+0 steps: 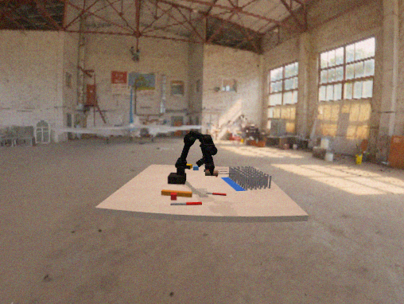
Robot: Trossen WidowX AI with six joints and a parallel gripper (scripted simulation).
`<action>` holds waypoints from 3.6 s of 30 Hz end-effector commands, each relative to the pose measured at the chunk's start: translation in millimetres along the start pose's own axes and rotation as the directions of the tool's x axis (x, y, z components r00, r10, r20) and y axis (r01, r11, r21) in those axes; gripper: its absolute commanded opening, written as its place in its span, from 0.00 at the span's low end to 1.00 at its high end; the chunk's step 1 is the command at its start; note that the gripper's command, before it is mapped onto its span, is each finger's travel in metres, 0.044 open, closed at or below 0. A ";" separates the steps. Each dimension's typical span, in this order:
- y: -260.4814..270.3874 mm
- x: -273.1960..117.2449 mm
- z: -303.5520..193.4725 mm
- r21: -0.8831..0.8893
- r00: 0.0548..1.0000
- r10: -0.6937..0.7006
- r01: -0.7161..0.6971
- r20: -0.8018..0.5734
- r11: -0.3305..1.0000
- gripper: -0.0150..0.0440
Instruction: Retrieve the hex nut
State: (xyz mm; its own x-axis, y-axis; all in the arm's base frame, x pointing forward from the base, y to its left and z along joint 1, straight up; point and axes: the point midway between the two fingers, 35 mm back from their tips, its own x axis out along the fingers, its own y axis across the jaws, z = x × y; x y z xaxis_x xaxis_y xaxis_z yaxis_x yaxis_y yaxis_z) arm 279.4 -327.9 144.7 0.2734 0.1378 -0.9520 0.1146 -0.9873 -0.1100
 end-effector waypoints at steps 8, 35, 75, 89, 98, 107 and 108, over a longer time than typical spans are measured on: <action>-61.4 -1.2 -27.2 -0.057 1.000 -0.010 0.010 0.002 0.998 0.25; -211.8 12.2 -34.0 -0.188 0.998 -0.059 0.063 0.026 0.980 0.25; -208.7 167.6 14.2 -0.197 0.998 -0.064 0.068 0.024 0.978 0.25; -210.2 169.4 5.4 -0.198 0.998 -0.064 0.067 0.024 0.978 0.25; -211.7 171.4 -1.6 -0.198 0.998 -0.064 0.068 0.023 0.978 0.25; -213.2 173.3 -8.6 -0.198 0.998 -0.064 0.068 0.023 0.978 0.25; -213.4 173.5 -9.4 -0.198 0.998 -0.064 0.068 0.023 0.978 0.25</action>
State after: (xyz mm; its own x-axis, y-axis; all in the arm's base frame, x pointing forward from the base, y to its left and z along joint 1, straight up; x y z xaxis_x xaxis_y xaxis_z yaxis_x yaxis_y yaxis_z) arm 306.1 -92.3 5.5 0.2411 0.2029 -0.9491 0.3212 -0.9395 -0.1193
